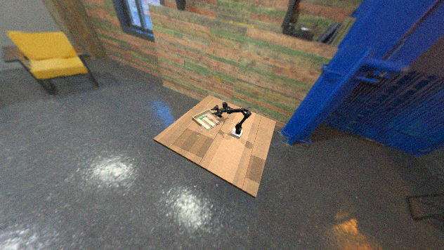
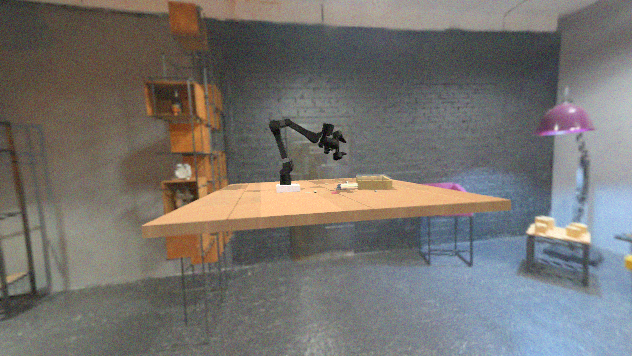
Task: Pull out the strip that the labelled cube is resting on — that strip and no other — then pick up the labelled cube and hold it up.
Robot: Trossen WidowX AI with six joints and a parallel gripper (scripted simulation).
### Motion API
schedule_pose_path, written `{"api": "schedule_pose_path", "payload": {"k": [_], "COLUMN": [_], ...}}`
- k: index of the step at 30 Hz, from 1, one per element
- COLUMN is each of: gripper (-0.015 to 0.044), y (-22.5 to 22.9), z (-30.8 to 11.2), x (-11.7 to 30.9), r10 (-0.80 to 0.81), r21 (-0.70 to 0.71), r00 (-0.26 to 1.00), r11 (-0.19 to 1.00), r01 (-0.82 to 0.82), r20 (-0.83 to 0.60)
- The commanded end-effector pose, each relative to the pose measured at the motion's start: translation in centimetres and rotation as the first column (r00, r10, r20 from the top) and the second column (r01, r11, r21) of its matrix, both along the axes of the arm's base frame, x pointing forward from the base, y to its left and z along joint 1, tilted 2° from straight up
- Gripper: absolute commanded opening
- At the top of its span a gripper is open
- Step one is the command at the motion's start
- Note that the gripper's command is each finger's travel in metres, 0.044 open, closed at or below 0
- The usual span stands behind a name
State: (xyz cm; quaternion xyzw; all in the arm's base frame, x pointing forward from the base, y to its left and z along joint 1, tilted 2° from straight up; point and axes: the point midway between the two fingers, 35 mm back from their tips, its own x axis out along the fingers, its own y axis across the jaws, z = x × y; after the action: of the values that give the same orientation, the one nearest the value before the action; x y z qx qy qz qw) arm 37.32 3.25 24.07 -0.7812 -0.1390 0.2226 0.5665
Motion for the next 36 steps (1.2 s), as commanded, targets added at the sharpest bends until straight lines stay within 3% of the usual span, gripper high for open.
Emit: {"api": "schedule_pose_path", "payload": {"k": [1, 6, 12, 17, 26, 36], "gripper": [0.04, 0.04, 0.04, 0.04, 0.04, 0.04], "y": [0.0, -0.6, -1.8, -2.9, -4.0, -4.0], "z": [0.0, -0.8, -2.0, -3.1, -4.1, -4.1], "x": [0.0, -1.0, -2.9, -5.0, -7.2, -7.3], "r10": [-0.007, -0.154, -0.214, -0.153, -0.042, -0.038], "r21": [0.013, 0.324, 0.564, 0.566, 0.45, 0.445], "r00": [1.0, 0.945, 0.751, 0.574, 0.464, 0.462], "r11": [1.0, 0.913, 0.541, 0.092, -0.335, -0.346], "r01": [0.007, 0.248, 0.624, 0.819, 0.828, 0.826], "r20": [-0.011, -0.29, -0.625, -0.805, -0.885, -0.886]}}
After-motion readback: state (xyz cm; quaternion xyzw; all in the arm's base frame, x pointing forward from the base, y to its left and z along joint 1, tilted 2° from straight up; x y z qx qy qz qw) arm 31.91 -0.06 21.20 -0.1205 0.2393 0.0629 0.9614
